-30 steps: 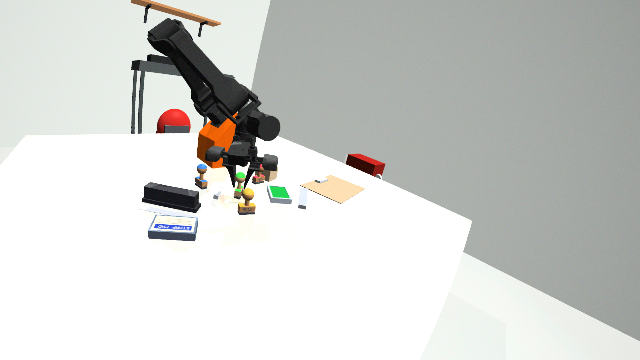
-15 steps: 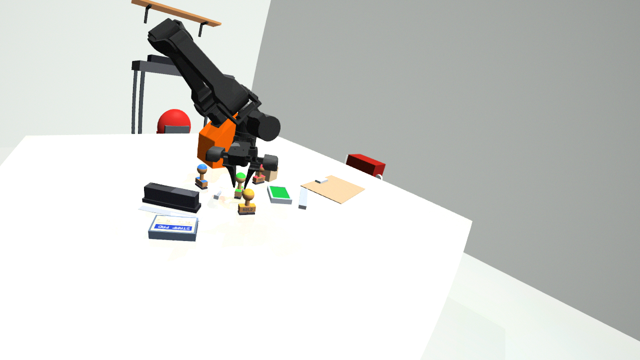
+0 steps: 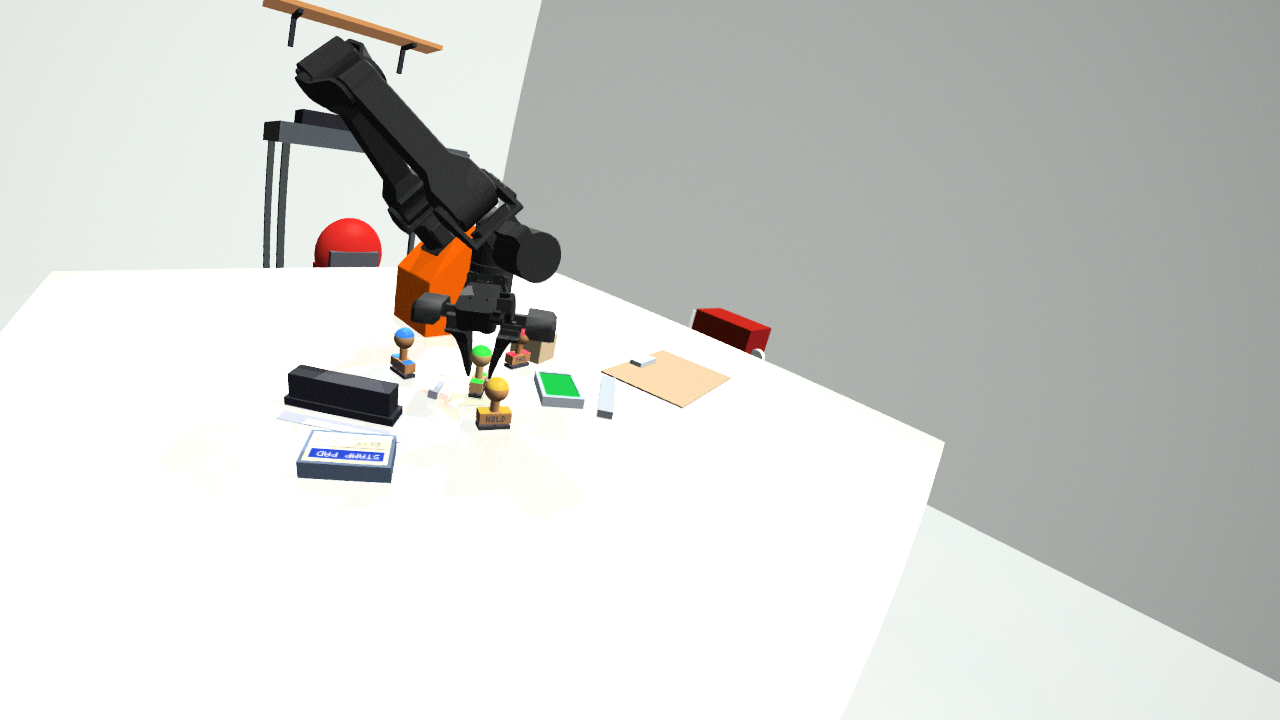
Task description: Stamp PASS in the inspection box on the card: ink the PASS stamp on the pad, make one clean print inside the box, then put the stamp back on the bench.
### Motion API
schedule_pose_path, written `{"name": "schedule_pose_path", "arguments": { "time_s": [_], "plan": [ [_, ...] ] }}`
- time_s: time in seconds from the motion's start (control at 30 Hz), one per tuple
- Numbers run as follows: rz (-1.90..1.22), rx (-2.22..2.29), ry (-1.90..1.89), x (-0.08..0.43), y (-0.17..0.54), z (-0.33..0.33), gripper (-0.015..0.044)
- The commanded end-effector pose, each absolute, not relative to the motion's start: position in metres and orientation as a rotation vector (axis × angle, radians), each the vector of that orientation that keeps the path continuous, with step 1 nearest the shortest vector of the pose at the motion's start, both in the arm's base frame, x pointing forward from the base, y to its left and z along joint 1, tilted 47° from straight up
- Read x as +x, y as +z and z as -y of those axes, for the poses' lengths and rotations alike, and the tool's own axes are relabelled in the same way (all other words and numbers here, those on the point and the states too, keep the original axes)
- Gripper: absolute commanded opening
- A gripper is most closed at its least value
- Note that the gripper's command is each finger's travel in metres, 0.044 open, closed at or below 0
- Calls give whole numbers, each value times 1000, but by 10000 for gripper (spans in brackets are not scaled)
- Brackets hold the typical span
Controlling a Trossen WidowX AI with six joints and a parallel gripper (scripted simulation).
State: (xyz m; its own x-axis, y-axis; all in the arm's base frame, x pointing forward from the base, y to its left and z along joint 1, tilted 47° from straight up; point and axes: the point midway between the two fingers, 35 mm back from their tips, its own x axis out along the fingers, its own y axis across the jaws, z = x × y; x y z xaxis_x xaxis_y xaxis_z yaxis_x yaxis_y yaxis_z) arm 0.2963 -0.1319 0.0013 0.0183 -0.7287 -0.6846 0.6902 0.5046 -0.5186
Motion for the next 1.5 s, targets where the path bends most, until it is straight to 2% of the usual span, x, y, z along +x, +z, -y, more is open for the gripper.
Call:
{"name": "schedule_pose_path", "arguments": {
  "time_s": [0.0,1.47],
  "plan": [
    [-1093,-47,-1104,296,1,134,0],
    [-1094,-46,-1103,297,10,123,0]
  ]
}}
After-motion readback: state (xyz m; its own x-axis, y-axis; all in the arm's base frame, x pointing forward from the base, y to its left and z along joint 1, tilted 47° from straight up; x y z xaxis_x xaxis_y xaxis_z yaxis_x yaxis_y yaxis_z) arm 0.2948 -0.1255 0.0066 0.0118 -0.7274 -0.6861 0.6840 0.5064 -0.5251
